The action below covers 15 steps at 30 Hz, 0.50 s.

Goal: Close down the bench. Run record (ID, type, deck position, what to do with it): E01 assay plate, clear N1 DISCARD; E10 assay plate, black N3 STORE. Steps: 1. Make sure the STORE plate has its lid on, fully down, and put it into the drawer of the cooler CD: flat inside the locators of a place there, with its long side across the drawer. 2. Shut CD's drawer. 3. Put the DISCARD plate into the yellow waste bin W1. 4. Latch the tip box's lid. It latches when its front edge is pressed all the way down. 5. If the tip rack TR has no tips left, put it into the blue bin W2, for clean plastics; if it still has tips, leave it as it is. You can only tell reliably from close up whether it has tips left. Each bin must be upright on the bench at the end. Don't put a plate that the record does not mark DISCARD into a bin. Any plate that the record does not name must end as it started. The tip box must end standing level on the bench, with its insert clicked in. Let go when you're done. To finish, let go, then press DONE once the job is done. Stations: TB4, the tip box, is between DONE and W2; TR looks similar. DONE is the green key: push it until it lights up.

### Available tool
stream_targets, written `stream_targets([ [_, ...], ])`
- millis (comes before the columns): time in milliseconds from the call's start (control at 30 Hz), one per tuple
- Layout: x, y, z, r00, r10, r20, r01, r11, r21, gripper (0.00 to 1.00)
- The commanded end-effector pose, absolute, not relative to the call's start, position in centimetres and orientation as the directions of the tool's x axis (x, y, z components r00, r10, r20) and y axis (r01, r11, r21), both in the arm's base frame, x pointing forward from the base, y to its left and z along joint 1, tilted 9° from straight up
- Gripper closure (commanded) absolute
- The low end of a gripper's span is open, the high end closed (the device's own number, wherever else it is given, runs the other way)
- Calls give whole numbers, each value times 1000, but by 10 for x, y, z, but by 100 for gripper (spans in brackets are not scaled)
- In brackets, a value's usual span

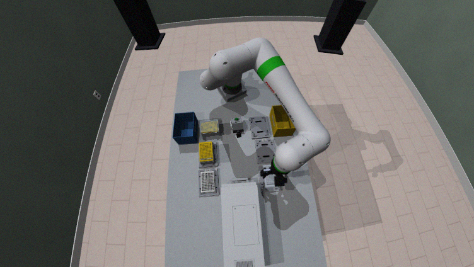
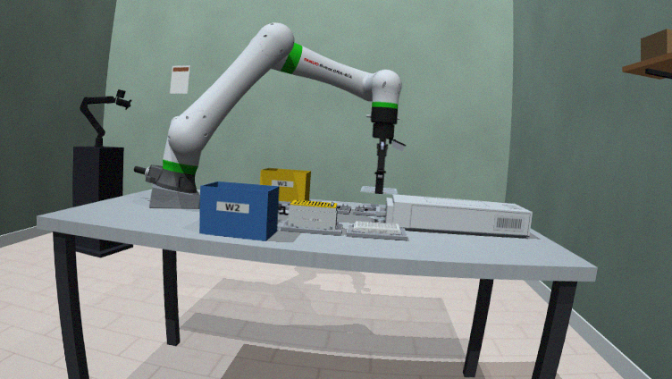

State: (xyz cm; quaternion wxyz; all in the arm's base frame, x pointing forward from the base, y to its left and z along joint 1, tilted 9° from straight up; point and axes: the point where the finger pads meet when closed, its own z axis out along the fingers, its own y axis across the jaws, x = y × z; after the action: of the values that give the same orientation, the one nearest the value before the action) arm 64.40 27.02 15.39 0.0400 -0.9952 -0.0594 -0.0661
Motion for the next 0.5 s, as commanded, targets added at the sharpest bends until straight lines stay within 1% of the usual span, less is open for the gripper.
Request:
stream_targets([
  [0,644,270,158,984,113,139,124,-990,-72,90],
  [467,642,268,175,984,113,138,124,-990,-72,90],
])
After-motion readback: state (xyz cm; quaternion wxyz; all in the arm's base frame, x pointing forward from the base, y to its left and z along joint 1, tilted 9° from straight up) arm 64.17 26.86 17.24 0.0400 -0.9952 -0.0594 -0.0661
